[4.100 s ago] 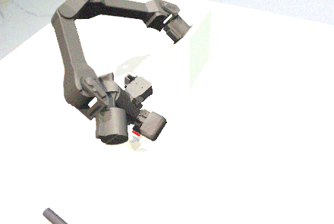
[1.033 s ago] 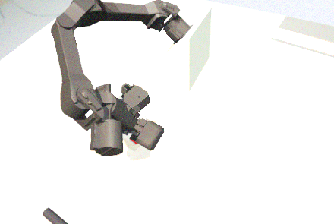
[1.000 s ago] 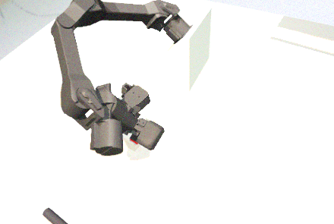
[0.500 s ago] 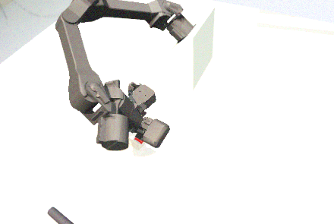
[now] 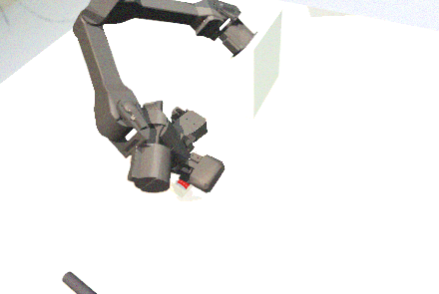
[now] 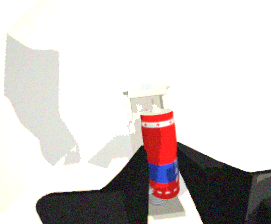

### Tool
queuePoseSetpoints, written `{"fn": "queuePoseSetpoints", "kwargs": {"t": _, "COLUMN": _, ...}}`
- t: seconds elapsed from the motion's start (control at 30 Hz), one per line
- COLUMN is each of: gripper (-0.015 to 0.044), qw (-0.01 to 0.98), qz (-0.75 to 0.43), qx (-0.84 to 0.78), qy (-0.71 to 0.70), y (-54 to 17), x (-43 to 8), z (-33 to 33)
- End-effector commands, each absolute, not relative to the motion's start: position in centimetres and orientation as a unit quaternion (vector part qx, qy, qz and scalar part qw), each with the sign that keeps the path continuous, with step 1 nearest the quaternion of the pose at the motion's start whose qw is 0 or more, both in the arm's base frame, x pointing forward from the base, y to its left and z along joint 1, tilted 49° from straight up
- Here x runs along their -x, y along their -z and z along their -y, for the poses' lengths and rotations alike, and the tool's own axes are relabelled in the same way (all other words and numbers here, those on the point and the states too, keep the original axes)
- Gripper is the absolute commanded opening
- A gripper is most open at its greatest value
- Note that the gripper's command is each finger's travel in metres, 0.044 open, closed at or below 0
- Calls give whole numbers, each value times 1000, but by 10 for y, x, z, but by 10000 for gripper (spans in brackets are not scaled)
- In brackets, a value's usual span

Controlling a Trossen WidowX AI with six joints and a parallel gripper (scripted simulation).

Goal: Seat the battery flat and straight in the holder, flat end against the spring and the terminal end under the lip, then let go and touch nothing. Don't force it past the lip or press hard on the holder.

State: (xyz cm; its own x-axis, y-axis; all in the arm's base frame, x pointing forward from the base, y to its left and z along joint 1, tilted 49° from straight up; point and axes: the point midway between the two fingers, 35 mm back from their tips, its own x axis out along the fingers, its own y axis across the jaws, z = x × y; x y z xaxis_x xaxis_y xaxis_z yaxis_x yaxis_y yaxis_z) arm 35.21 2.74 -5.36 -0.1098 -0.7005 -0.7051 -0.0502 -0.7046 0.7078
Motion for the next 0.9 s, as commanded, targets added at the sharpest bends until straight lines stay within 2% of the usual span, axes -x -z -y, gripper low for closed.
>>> {"fn": "queuePoseSetpoints", "kwargs": {"t": 0.0, "gripper": 82, "qw": 241, "qz": 299, "qx": -635, "qy": 670, "y": 54, "x": -356, "z": -26}}
{"fn": "queuePoseSetpoints", "kwargs": {"t": 0.87, "gripper": 82, "qw": 254, "qz": 283, "qx": -669, "qy": 638, "y": 54, "x": -352, "z": -23}}
